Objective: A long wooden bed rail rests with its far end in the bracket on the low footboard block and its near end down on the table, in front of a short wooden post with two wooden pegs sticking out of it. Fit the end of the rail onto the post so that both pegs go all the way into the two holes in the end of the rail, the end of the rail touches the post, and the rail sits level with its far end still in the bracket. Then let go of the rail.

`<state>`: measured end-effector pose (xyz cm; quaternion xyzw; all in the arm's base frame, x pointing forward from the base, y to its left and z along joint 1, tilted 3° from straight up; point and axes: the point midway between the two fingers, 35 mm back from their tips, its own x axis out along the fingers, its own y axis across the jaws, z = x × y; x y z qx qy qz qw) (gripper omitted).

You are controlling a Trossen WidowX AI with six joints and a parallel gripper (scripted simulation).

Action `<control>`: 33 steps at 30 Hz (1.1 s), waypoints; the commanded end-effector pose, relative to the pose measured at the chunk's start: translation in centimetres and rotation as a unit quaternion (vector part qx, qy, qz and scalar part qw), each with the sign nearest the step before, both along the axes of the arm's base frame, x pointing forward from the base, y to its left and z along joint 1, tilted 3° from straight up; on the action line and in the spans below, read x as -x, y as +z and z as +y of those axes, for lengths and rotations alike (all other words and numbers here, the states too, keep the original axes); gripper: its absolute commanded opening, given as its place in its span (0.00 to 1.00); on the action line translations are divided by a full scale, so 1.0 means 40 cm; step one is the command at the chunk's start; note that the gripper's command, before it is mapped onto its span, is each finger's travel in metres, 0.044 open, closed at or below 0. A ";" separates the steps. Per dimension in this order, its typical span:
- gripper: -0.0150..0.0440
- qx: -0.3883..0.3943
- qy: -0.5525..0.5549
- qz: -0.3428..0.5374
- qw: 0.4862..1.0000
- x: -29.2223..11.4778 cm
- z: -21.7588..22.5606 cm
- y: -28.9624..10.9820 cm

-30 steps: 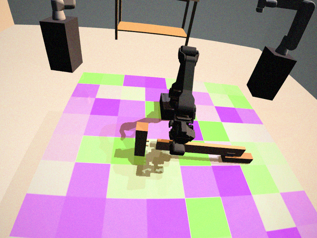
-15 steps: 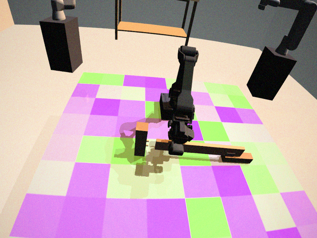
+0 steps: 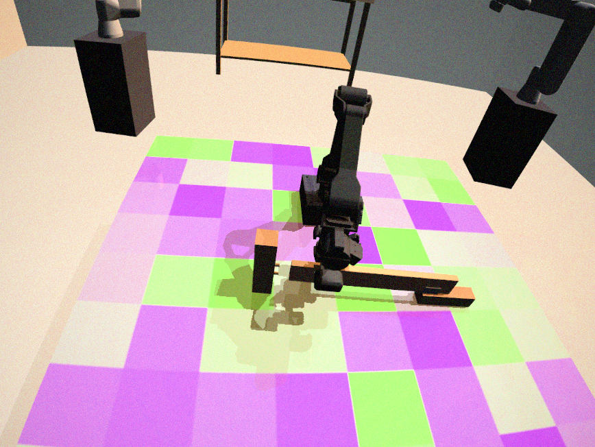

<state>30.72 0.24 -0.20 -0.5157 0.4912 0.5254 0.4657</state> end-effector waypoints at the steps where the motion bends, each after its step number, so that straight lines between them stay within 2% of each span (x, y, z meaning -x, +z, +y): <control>1: 0.25 0.001 0.003 -0.003 1.000 -0.005 -0.004 0.005; 33: 0.25 0.001 0.003 -0.003 1.000 -0.011 -0.028 0.005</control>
